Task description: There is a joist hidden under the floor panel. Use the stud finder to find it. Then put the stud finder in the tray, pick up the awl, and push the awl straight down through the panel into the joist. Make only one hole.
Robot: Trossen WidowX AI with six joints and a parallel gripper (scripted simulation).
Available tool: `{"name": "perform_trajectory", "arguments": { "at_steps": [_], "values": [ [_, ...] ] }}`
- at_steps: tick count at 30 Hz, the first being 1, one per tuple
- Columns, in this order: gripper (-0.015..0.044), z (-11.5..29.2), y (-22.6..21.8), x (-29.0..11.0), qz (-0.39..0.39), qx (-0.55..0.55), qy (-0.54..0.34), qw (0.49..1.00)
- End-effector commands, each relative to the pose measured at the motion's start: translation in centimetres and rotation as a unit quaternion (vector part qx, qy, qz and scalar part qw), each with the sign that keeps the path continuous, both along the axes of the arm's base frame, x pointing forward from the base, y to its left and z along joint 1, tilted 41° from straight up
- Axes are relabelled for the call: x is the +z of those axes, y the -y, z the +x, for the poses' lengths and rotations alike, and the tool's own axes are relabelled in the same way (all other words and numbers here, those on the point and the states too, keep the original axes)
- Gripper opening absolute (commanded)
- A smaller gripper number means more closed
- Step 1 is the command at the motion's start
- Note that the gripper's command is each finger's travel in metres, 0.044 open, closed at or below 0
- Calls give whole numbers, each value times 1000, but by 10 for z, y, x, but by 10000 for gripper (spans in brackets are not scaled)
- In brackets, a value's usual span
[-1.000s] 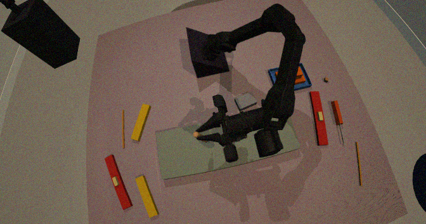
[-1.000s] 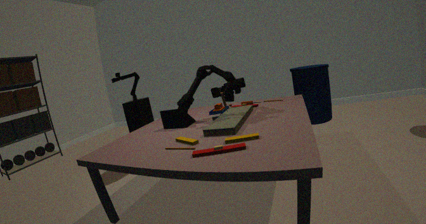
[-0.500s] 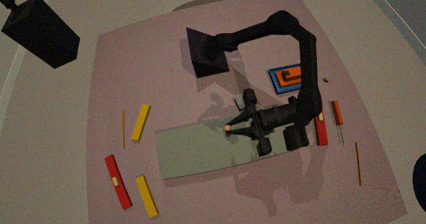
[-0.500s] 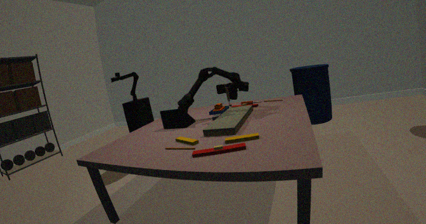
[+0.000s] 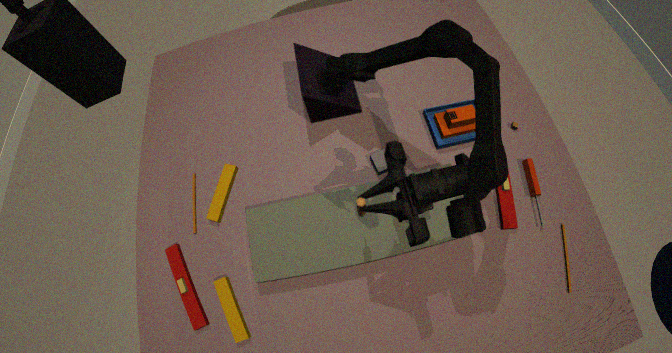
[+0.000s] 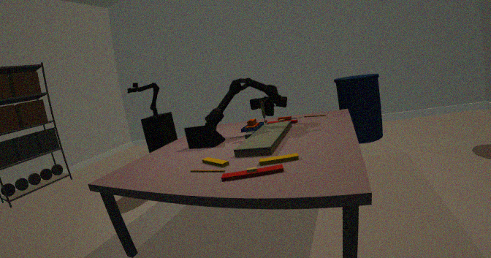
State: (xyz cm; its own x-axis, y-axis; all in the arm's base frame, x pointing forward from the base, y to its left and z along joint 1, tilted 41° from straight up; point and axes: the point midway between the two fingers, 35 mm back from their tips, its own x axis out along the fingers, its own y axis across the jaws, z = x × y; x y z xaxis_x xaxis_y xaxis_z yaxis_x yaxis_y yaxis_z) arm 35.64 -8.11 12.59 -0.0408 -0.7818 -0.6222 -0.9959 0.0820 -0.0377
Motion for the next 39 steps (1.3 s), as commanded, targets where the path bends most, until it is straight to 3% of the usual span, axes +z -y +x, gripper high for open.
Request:
{"name": "perform_trajectory", "arguments": {
  "at_steps": [1,39],
  "values": [
    [0,0,-3,-6,-3,-1,-4,1000],
    [0,3,-36,-45,-2,-1,-4,1000]
  ]
}}
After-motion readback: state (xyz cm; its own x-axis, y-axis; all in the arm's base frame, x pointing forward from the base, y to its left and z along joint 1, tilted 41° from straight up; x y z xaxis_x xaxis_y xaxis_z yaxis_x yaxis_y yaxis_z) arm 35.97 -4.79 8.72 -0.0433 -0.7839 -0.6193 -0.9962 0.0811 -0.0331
